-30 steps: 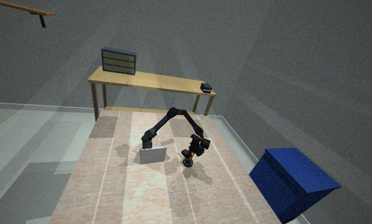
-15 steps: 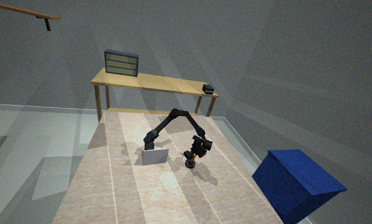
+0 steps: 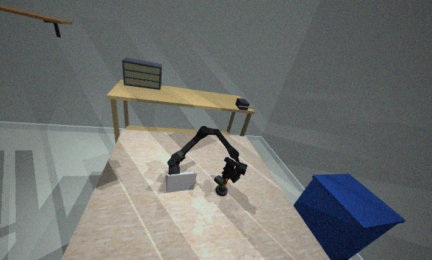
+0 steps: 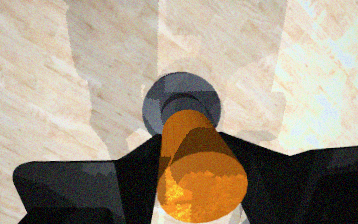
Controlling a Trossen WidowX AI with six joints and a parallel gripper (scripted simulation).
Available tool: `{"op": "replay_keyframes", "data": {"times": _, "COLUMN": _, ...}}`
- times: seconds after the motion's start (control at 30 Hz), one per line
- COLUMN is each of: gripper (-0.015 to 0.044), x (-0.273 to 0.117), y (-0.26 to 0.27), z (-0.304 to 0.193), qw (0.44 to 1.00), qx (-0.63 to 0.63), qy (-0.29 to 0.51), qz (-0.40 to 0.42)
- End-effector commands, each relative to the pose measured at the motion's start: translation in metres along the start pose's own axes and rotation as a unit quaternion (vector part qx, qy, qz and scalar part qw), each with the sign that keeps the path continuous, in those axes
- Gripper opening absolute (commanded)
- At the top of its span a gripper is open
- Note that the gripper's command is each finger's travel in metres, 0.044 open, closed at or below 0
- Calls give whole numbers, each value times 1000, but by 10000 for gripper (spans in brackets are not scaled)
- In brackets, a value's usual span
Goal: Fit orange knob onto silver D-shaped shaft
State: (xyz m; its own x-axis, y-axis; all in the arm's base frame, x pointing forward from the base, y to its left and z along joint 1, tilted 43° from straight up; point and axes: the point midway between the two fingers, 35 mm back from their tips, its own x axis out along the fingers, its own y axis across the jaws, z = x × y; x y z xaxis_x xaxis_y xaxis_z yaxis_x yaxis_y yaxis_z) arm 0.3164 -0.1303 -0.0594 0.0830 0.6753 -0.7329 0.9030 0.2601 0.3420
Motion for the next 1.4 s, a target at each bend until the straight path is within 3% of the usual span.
{"op": "replay_keyframes", "data": {"times": 0.0, "gripper": 0, "x": -4, "y": 3, "z": 1, "qw": 999, "qx": -43, "qy": -3, "qz": 3}}
{"op": "replay_keyframes", "data": {"times": 1.37, "gripper": 0, "x": -3, "y": 3, "z": 4, "qw": 999, "qx": -43, "qy": -3, "qz": 3}}
